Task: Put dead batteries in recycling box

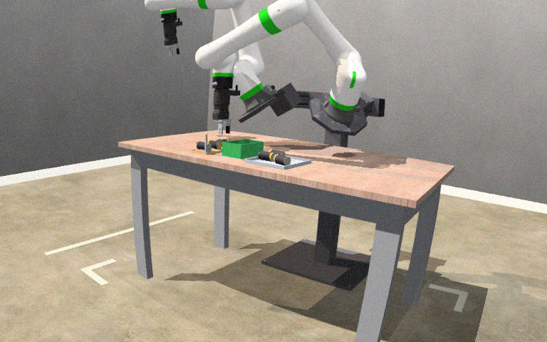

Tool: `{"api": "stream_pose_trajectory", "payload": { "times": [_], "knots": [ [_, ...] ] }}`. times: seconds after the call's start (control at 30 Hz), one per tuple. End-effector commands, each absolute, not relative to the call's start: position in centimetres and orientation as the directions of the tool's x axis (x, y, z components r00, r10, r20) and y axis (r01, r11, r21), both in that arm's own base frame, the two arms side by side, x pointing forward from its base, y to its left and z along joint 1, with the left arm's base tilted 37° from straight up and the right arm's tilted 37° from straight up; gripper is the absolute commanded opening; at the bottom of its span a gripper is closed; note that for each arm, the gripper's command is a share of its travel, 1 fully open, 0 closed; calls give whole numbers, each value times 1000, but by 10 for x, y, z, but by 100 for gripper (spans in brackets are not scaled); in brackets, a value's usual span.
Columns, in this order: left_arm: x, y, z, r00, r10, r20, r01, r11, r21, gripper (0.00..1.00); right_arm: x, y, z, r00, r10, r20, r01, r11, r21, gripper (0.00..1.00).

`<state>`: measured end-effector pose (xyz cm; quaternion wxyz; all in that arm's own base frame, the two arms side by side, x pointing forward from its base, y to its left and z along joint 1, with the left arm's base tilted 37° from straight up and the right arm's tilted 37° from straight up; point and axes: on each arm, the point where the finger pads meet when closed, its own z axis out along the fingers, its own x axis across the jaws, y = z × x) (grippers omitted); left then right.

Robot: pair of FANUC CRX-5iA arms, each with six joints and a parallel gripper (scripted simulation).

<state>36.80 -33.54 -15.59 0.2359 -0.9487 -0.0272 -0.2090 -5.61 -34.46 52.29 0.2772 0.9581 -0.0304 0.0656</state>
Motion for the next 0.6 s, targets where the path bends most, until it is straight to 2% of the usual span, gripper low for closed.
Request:
{"api": "stream_pose_trajectory", "payload": {
  "times": [0.0,0.57],
  "knots": [
    [368,-337,-155,911,-47,410,150,-888,-434,90,-57,-344,524,990,-23,142,-95,-843,529,100],
    [369,-336,-157,911,-47,410,150,-888,-434,90,-57,-344,524,990,-23,142,-95,-843,529,100]
  ]
}}
